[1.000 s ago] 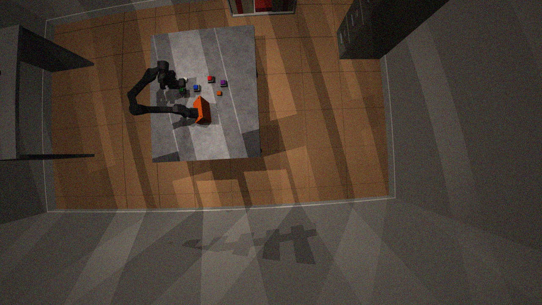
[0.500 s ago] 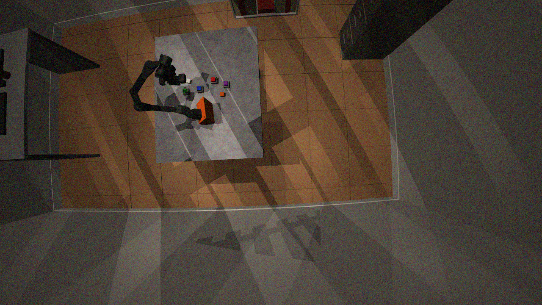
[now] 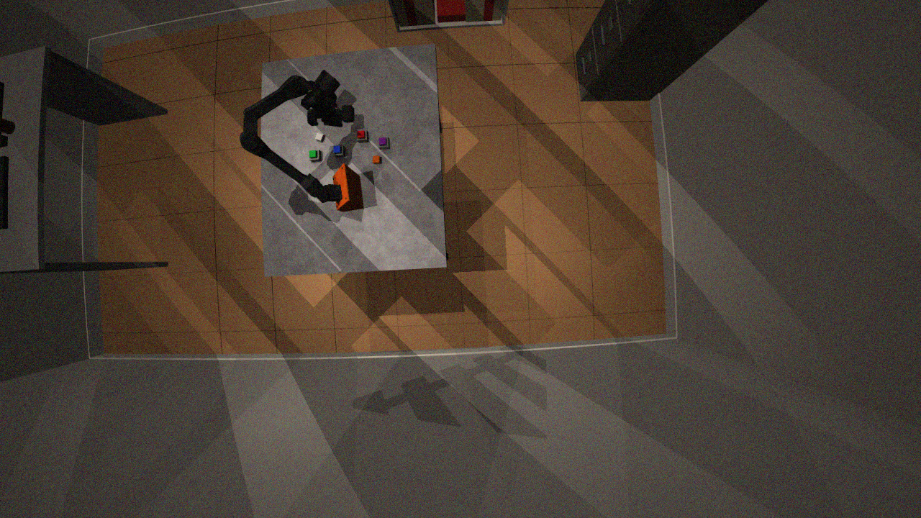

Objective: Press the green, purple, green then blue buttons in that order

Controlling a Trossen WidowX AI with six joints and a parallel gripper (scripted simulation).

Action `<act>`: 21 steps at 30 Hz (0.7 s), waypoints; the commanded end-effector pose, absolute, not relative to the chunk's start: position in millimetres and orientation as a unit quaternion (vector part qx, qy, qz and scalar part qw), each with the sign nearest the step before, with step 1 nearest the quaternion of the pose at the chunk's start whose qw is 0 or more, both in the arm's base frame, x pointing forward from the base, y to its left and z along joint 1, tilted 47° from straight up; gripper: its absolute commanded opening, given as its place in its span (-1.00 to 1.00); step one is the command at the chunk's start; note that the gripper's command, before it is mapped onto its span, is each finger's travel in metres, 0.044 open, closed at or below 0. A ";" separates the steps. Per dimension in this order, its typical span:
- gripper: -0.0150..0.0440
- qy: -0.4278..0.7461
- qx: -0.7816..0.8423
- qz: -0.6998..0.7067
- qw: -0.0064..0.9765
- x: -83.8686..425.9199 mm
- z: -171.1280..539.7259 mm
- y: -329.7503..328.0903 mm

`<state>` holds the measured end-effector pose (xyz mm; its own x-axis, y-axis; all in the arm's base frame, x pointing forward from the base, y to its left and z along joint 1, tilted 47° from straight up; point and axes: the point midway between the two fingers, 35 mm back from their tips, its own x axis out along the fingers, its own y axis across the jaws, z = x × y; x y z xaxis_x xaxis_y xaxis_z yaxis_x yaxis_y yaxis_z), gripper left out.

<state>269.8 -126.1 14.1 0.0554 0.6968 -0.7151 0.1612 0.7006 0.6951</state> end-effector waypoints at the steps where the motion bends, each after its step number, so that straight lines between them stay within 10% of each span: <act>1: -0.42 0.653 0.323 0.211 0.651 257.9 -28.2 -165.3; 21: -0.42 0.646 0.326 0.229 0.651 226.1 -138.1 -173.0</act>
